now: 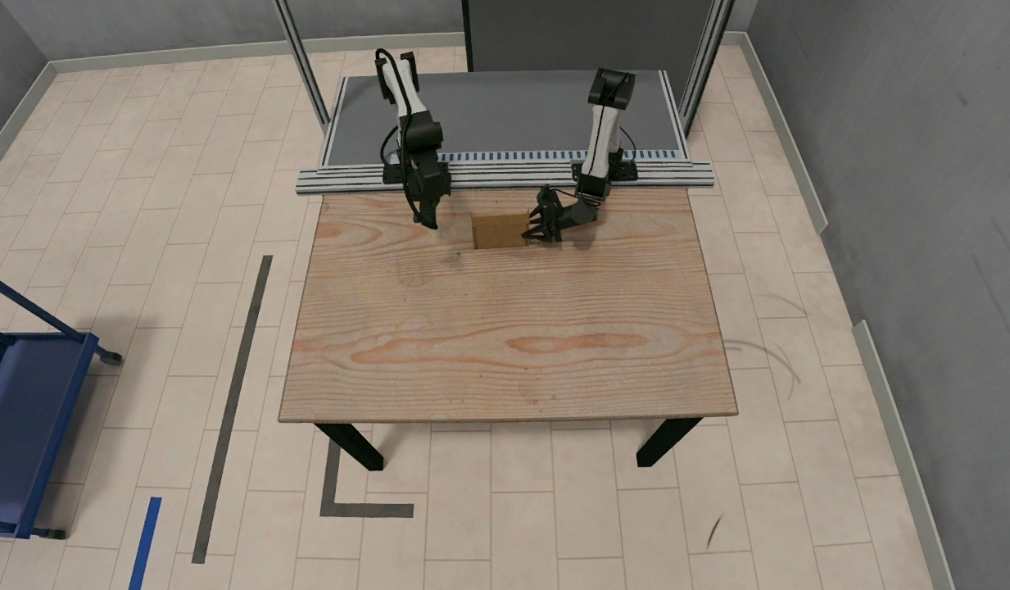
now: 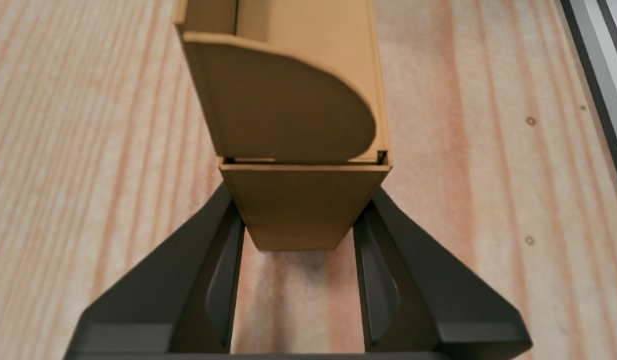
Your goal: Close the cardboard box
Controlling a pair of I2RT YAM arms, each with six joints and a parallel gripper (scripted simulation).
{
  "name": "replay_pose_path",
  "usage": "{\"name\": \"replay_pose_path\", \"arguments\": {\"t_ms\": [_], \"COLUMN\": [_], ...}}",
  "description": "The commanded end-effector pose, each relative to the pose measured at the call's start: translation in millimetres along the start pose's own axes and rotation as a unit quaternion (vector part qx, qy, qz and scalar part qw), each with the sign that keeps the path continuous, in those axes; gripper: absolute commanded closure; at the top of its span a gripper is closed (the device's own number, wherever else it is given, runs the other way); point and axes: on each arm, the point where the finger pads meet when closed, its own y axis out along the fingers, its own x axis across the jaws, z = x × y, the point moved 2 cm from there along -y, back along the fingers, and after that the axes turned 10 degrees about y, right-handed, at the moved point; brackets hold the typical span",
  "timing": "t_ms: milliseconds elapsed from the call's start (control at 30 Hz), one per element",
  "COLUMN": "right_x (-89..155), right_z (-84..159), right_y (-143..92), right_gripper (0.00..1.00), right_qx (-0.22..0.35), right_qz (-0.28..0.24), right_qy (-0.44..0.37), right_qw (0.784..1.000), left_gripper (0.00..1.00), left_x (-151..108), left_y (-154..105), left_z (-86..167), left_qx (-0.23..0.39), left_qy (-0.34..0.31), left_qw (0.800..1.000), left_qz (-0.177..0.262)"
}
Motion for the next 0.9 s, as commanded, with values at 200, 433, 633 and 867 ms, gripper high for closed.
{"name": "replay_pose_path", "arguments": {"t_ms": [200,433,633,867], "right_x": [-2.0,7.5,33.3,79.4], "right_z": [-0.8,-1.3,6.8,16.7], "right_y": [-3.3,-1.5,1.3,6.4], "right_gripper": [0.99,0.46,0.46,0.46], "right_qx": [-0.004,0.0,0.002,-0.004], "right_qz": [0.0,0.007,0.004,0.004], "right_qy": [0.006,-0.019,-0.085,-0.08], "right_qw": [1.0,1.0,0.996,0.997], "left_gripper": [0.55,0.55,0.55,0.55], "left_x": [2.4,2.4,2.4,2.4], "left_y": [-0.8,-0.8,-0.8,-0.8], "left_z": [-2.3,-2.3,-2.3,-2.3], "left_qx": [-0.002,-0.002,-0.002,-0.002], "left_qy": [0.004,0.004,0.004,0.004], "left_qw": [1.0,1.0,1.0,1.0], "left_qz": [-0.004,-0.004,-0.004,-0.004]}}
